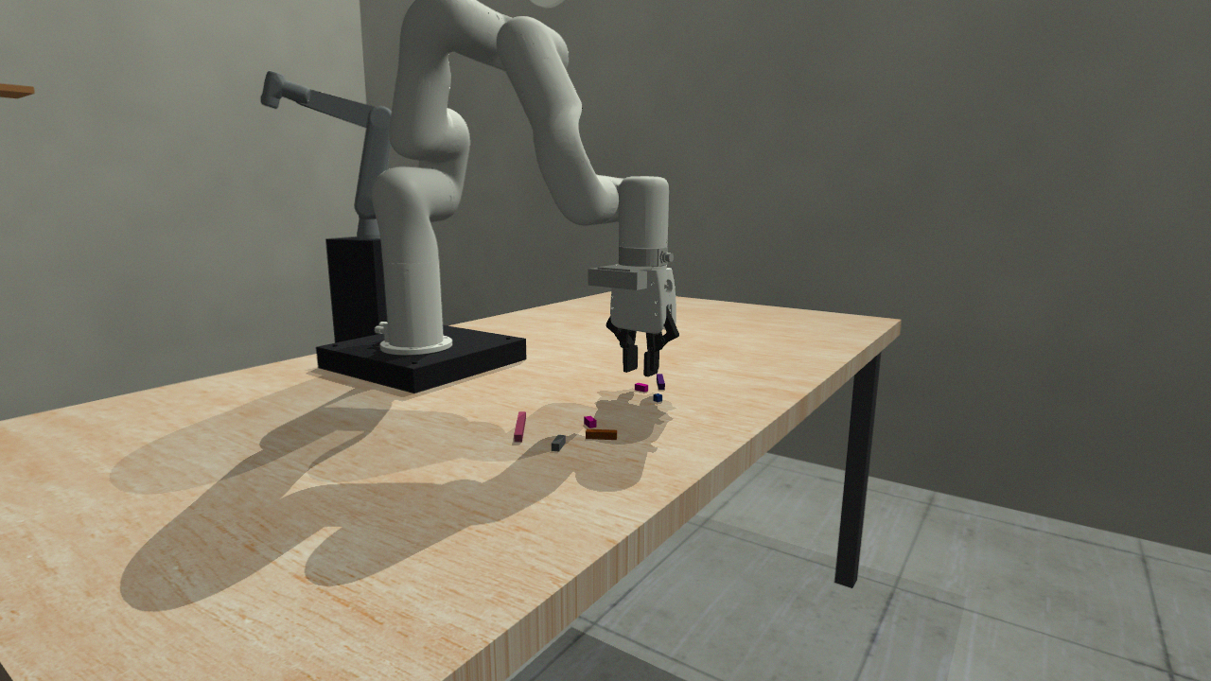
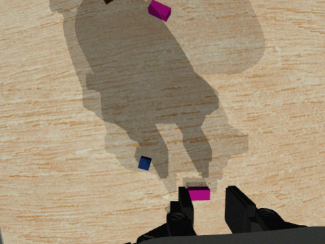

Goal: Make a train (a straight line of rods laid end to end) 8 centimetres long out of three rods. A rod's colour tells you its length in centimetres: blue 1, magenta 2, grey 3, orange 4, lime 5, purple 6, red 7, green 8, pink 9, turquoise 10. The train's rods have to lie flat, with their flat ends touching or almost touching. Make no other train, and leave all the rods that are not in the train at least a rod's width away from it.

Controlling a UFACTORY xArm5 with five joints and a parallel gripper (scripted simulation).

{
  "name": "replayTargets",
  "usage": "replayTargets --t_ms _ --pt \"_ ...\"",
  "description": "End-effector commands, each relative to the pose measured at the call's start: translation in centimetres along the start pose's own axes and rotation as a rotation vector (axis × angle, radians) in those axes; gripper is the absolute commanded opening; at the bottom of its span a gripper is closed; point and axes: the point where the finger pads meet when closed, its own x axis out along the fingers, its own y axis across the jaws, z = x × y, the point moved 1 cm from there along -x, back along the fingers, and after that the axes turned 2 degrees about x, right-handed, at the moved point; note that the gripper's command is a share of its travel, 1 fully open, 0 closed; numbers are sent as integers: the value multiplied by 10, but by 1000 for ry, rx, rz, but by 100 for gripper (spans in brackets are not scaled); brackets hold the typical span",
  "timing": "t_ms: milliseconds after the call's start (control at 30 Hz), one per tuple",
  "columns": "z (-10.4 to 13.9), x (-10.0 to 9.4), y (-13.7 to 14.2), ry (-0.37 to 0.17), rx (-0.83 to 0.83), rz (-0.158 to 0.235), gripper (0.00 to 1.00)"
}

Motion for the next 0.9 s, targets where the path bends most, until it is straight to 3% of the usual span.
replayTargets --t_ms 0,867 --pt "1 3 -2 -2 0 -4 36" --pt "1 13 -2 -2 0 -4 36"
